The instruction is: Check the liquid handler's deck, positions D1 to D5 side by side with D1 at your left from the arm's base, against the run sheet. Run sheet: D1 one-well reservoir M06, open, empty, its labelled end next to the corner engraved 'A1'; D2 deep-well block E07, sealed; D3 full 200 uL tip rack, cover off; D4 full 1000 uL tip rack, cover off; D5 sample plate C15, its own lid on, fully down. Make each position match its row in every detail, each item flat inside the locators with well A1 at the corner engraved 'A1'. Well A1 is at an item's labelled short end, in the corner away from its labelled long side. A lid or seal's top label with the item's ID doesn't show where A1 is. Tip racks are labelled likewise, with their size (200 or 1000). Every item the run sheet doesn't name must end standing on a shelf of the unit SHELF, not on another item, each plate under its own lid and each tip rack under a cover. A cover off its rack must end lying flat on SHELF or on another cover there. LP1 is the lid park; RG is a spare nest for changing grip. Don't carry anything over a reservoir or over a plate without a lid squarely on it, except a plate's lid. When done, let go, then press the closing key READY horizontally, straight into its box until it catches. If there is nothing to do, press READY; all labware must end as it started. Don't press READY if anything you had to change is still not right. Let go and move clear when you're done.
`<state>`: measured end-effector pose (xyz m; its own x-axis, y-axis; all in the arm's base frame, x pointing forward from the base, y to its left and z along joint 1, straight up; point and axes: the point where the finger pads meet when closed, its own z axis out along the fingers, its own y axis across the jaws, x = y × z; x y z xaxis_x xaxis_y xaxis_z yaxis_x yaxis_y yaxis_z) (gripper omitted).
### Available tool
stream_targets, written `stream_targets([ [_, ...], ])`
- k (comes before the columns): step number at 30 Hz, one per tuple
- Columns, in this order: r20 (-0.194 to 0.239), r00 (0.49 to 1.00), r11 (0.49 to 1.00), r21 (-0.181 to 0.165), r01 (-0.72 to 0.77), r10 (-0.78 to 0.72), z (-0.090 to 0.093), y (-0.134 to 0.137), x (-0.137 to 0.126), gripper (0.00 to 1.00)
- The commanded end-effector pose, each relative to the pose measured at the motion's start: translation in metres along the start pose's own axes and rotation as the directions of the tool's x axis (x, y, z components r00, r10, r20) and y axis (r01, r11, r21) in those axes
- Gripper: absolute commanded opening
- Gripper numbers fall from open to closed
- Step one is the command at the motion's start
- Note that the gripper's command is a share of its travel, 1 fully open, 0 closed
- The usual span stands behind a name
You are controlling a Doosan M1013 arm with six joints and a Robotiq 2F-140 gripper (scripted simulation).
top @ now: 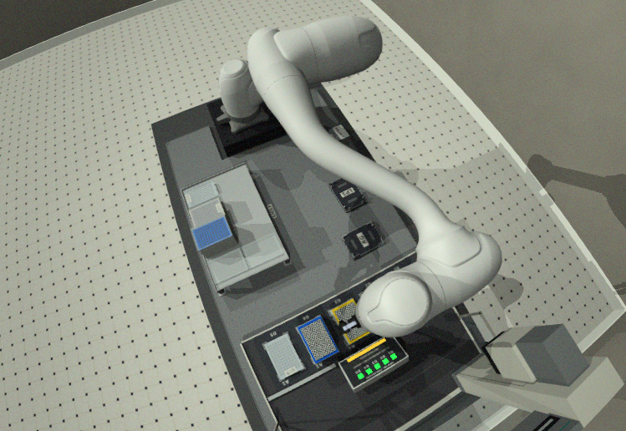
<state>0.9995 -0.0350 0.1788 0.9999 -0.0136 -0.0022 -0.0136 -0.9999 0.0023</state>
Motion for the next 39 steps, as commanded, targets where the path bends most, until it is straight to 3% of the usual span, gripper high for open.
stream_targets([
  [1,-0.002,1.0,1.0,0.0,0.0,0.0,-0.005,0.0,0.0,0.66],
  [39,-0.002,1.0,1.0,0.0,0.0,0.0,-0.062,0.0,0.0,0.66],
])
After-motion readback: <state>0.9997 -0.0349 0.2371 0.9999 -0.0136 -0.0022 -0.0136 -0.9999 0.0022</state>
